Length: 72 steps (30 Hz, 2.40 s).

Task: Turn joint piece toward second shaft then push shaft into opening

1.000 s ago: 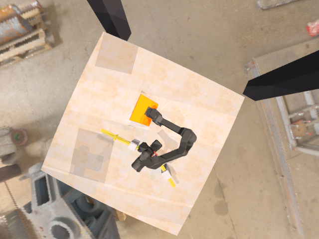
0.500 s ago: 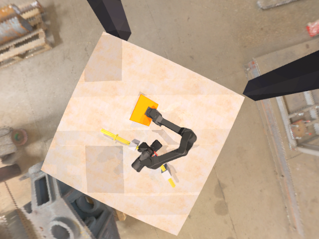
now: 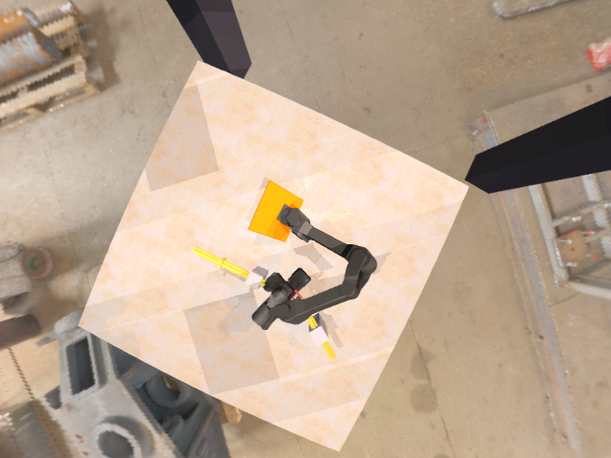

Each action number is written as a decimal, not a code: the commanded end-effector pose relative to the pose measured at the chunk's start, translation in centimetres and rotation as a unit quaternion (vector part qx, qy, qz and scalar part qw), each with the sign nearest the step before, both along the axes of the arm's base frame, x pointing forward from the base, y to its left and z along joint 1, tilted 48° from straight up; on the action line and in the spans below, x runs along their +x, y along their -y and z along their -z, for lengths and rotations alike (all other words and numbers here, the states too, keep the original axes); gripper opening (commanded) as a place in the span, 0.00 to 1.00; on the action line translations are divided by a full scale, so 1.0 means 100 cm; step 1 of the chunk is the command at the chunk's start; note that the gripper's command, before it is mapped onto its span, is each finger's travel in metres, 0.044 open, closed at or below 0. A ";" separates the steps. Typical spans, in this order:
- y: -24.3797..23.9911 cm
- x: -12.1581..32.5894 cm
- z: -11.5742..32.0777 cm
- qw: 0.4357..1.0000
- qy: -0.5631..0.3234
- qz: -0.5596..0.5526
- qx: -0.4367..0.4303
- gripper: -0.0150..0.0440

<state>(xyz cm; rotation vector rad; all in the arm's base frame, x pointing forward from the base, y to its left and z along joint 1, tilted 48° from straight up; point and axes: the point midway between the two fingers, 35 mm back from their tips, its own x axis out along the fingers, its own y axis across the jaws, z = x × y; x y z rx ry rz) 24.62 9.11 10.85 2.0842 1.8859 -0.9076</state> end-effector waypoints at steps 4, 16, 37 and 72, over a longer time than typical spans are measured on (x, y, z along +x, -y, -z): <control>0.000 0.000 0.000 1.000 0.000 0.001 0.001 0.56; 0.000 0.000 0.000 1.000 0.000 0.001 0.001 0.56; 0.000 0.000 0.000 1.000 0.000 0.001 0.001 0.56; 0.005 0.010 -0.001 0.993 0.076 -0.081 -0.045 0.25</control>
